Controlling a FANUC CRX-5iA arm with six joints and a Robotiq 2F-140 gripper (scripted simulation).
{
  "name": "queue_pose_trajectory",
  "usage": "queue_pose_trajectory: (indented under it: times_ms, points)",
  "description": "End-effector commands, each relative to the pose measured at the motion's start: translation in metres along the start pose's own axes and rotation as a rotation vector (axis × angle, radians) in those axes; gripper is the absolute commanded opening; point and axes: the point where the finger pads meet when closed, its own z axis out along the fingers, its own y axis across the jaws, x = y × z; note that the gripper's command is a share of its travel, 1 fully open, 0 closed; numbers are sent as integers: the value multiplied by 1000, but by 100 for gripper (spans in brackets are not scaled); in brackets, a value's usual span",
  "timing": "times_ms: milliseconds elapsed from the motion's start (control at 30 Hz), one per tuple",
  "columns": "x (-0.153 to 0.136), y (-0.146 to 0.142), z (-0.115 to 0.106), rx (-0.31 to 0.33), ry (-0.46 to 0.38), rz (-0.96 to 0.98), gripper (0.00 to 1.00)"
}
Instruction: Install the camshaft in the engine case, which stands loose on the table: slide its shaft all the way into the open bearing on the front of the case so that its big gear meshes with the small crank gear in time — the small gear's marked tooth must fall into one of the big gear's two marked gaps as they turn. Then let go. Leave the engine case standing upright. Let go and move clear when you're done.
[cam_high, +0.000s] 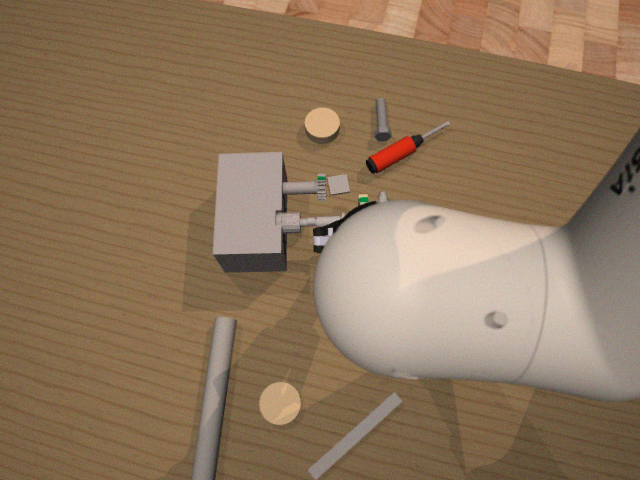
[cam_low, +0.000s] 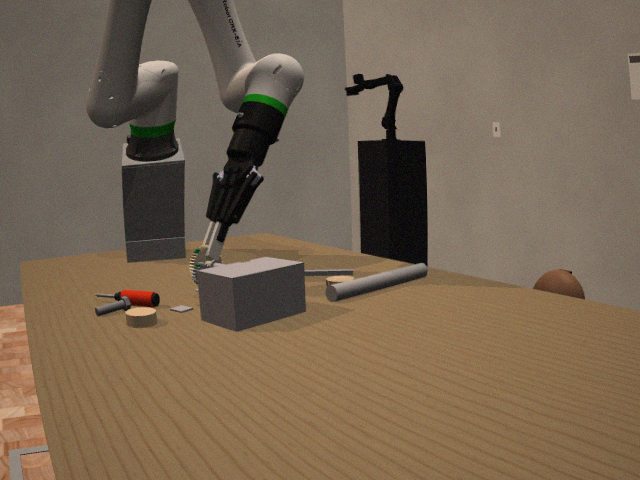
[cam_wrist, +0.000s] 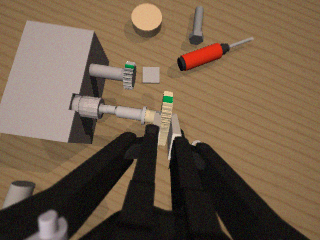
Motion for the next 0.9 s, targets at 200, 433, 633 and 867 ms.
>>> queue_pose_trajectory:
  times_ms: [200, 433, 633, 867]
  points:
    - [0, -5, 0, 1, 0, 0, 14]
    - [0, -7, 0, 1, 0, 0, 14]
    - [0, -8, 0, 1, 0, 0, 14]
    - [0, -8, 0, 1, 0, 0, 14]
